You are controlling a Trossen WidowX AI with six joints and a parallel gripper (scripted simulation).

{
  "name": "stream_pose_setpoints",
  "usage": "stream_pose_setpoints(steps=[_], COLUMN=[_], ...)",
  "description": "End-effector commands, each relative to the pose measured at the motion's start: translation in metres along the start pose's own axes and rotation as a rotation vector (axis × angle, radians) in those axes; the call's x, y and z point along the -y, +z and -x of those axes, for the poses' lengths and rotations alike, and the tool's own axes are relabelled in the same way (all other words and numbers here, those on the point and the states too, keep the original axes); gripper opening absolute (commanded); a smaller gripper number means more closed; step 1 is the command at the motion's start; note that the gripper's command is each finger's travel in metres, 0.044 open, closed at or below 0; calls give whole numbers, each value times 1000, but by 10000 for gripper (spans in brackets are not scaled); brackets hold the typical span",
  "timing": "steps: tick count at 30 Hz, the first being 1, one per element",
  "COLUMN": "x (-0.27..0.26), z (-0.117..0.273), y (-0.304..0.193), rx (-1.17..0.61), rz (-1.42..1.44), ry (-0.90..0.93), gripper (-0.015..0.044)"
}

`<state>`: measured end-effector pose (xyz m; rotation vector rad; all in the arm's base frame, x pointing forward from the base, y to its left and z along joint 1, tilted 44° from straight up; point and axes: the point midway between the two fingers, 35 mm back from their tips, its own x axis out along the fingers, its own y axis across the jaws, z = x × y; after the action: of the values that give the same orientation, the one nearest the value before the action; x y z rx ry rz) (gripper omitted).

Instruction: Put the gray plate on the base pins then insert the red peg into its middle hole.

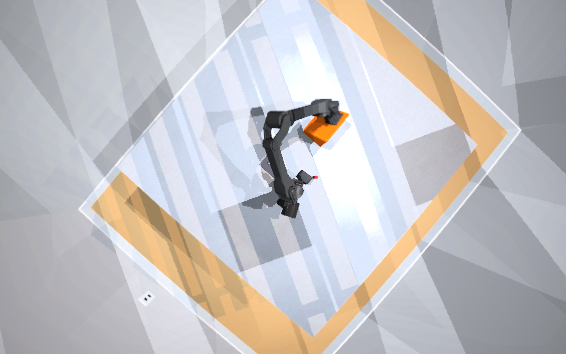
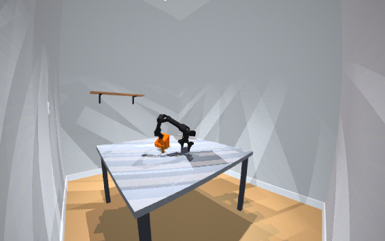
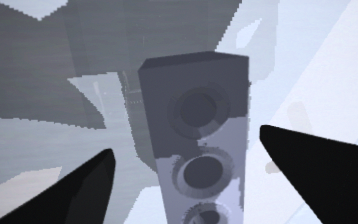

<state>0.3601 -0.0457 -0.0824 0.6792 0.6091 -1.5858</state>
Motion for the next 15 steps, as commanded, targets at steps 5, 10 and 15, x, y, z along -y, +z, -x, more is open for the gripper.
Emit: stream_pose_setpoints(steps=[5, 10, 15], x=[2, 2, 2], z=[-14, -15, -15], y=[1, 1, 1], rx=[9, 9, 9], rz=[5, 5, 5], ry=[-3, -3, -3], gripper=[440, 361, 230])
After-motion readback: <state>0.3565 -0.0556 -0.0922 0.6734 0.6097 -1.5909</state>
